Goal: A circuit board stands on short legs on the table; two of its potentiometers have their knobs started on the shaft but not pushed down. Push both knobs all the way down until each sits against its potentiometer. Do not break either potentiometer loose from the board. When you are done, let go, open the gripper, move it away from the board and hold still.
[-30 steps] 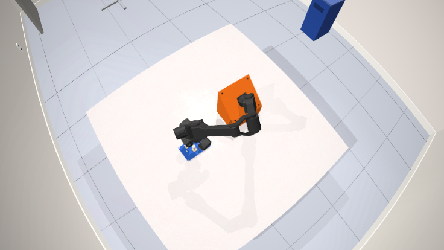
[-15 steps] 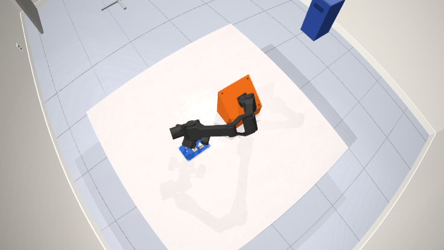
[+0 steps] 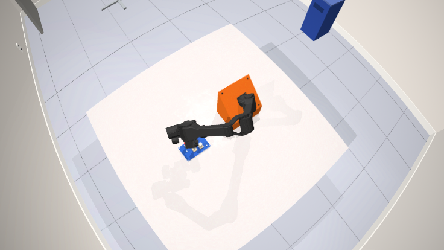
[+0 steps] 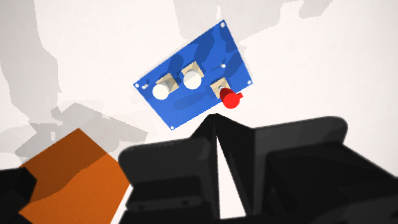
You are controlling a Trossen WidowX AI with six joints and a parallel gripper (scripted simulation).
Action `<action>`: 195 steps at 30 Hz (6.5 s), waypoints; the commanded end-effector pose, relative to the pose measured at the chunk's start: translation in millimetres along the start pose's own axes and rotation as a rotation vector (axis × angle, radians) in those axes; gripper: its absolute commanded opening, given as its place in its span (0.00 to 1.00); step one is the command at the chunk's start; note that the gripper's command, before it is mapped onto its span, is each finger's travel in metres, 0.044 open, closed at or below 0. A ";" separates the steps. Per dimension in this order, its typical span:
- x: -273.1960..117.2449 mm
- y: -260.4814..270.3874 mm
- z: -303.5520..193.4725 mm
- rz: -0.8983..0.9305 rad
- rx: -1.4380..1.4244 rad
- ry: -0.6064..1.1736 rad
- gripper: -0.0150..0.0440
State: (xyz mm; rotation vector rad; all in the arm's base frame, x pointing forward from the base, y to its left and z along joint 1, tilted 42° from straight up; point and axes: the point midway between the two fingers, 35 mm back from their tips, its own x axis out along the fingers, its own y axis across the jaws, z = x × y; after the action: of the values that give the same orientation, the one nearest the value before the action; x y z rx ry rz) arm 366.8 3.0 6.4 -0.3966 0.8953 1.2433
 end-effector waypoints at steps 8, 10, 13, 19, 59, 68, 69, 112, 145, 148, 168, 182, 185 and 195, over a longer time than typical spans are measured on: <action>-6.9 -11.9 0.4 0.005 -0.388 -0.011 0.25; -8.1 -13.7 0.5 0.006 -0.457 -0.013 0.25; -9.8 -16.3 0.6 0.007 -0.561 -0.015 0.25; -13.3 -21.5 0.7 0.008 -0.767 -0.021 0.25; 24.9 -24.4 1.9 0.007 -0.922 -0.028 0.25; 25.0 -24.4 1.9 0.007 -0.922 -0.028 0.25; 25.3 -24.4 1.9 0.007 -0.922 -0.028 0.25; 35.0 -24.1 2.2 0.007 -0.922 -0.028 0.25; 45.8 -23.8 2.5 0.007 -0.922 -0.029 0.25; 45.8 -23.8 2.5 0.007 -0.922 -0.029 0.25; 49.6 -23.8 2.6 0.007 -0.922 -0.029 0.25; 50.4 -23.7 2.6 0.007 -0.922 -0.029 0.25; 50.4 -23.7 2.6 0.007 -0.922 -0.029 0.25; 50.5 -23.7 2.6 0.007 -0.922 -0.029 0.25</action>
State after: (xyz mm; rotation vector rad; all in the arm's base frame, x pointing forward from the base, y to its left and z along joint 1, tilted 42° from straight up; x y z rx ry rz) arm 391.6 26.3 -32.4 -1.0951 0.2476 1.6142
